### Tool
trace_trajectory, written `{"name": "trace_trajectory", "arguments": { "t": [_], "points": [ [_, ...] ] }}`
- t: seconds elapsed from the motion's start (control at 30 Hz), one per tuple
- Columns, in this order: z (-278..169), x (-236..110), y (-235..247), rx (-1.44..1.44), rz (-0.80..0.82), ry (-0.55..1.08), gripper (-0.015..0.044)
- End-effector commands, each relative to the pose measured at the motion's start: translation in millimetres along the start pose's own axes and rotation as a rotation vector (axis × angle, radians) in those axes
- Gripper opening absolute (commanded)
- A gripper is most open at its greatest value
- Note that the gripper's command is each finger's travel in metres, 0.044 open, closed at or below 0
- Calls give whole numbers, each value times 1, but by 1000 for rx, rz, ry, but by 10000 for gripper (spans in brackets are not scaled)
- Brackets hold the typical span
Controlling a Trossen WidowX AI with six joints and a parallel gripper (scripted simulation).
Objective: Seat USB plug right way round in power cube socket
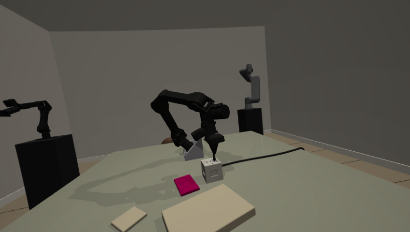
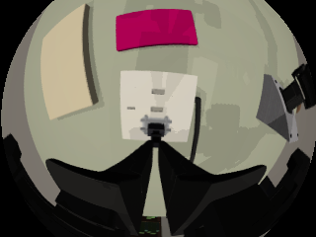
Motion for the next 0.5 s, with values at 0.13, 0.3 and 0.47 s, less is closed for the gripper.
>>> {"name": "trace_trajectory", "arguments": {
  "t": [0.13,0.3,0.47],
  "points": [
    [1,2,0,-2,-1,-2,0],
    [1,3,0,-2,-1,-2,0],
    [1,3,0,-2,-1,-2,0]
  ]
}}
Point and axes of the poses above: the point midway between the two fingers, 35 mm back from their tips, its own x axis out along the fingers, its own y axis across the jaws, z = x × y, the point moved 6 cm from there along -x, back along the fingers, and after that the axes turned 5 degrees about x, right-handed, at the moved point
